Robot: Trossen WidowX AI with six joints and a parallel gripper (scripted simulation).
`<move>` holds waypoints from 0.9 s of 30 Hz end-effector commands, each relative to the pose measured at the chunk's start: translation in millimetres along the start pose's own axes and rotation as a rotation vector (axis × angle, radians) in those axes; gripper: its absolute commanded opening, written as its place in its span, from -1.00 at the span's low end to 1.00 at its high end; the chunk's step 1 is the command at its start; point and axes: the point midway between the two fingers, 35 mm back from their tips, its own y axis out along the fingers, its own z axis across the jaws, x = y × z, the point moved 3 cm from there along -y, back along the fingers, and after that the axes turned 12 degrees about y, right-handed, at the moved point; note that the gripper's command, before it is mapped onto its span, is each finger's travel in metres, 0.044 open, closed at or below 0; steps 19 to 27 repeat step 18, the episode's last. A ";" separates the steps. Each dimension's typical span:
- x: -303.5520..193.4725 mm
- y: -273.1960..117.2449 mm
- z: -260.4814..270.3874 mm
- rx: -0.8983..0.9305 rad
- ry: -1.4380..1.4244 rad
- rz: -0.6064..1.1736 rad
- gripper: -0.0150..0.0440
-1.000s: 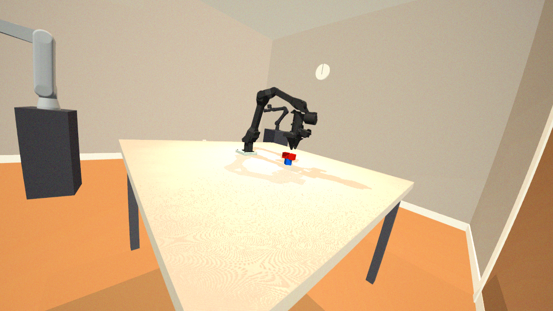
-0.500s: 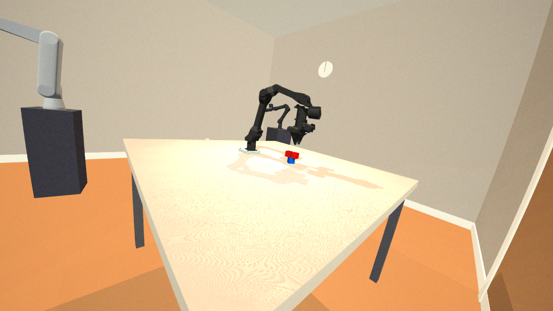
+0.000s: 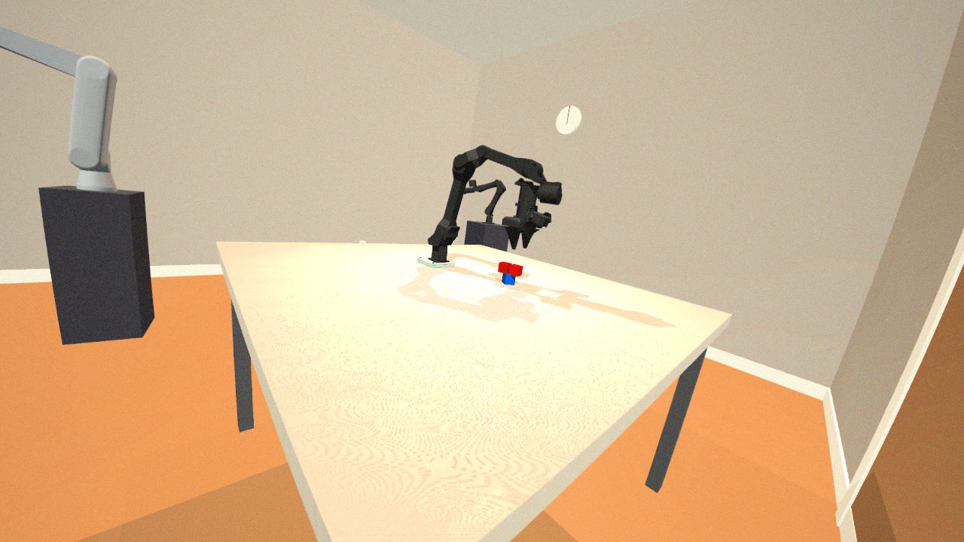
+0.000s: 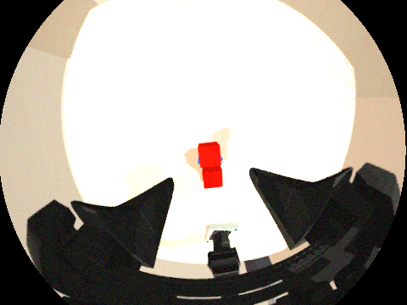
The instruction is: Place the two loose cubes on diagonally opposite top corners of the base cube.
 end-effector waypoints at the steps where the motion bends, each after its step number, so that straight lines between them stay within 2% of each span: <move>1: -12.6 -0.1 30.4 0.003 -0.004 0.002 0.86; 8: -63.2 -2.3 107.0 0.011 -0.004 0.008 0.86; 27: -64.7 -2.3 108.7 0.011 -0.004 0.008 0.86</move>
